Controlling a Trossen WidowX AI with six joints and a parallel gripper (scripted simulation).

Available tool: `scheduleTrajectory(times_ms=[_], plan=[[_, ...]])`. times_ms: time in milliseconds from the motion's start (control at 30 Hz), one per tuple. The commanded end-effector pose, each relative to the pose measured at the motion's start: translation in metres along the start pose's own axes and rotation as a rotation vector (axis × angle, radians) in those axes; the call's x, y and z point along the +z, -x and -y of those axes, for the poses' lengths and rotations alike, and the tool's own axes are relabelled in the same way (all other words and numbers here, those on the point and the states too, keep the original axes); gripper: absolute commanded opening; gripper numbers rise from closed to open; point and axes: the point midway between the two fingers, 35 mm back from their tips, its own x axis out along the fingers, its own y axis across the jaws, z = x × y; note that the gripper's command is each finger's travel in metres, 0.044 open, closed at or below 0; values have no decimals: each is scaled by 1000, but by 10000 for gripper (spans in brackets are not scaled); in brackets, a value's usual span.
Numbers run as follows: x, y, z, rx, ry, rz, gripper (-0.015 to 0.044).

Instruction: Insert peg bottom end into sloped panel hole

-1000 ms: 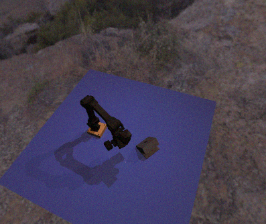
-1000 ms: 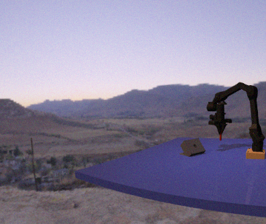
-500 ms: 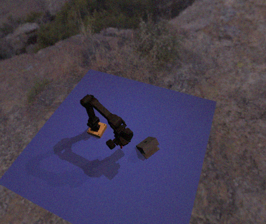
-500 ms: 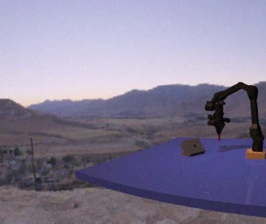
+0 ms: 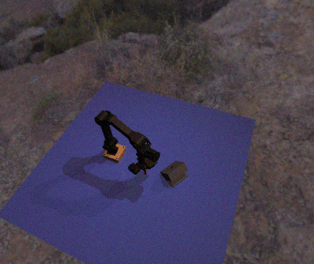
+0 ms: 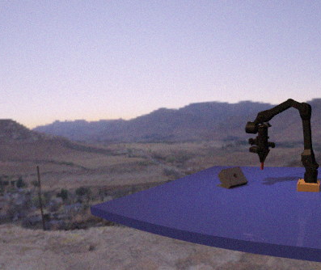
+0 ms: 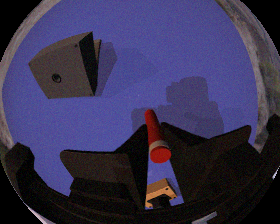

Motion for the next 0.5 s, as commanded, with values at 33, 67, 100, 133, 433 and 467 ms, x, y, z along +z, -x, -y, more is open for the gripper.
scheduleTrajectory(times_ms=[33, 67, 100, 133, 433, 467], plan=[[-1, -2, -5, -16, 38, 13, 0], [-1, -2, -6, -19, 45, 17, 0], [-1, -2, -7, -21, 52, 21, 0], [0, -2, -8, -24, 59, 25, 0], [1, -1, -18, -47, 122, 61, 0], [1, -1, -19, -49, 129, 65, 0]])
